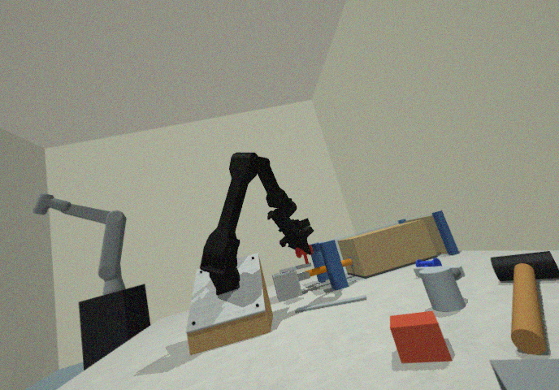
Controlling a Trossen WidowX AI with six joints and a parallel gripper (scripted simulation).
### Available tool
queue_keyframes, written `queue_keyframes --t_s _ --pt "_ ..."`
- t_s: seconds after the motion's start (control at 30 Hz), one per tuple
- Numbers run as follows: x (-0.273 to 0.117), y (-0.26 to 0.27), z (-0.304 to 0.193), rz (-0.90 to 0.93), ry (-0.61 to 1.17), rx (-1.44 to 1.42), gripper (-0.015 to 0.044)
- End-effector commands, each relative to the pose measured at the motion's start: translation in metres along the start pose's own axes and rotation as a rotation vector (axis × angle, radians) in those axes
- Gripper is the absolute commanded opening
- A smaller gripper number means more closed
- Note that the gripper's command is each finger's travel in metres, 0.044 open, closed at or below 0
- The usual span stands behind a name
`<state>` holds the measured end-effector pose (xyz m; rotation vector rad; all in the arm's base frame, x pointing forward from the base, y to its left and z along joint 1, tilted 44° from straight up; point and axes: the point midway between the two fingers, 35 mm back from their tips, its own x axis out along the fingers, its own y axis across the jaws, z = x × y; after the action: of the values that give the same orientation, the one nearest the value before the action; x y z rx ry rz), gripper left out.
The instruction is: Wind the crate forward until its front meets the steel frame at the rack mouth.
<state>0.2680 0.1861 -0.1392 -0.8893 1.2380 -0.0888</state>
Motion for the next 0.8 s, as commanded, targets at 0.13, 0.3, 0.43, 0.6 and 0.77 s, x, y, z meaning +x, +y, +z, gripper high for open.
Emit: queue_keyframes --t_s 0.13,0.3,0.43,0.6,0.77 --pt "0.004 0.016 0.008 0.019 0.001 0.012 0.0" --pt "0.006 0.023 0.011 0.02 0.001 0.012 0.0" --pt "0.007 0.028 0.014 0.02 0.0 0.013 0.0" --pt "0.007 0.036 0.016 0.021 0.0 0.013 0.0" --pt "0.008 0.043 0.018 0.021 0.0 0.013 0.0"
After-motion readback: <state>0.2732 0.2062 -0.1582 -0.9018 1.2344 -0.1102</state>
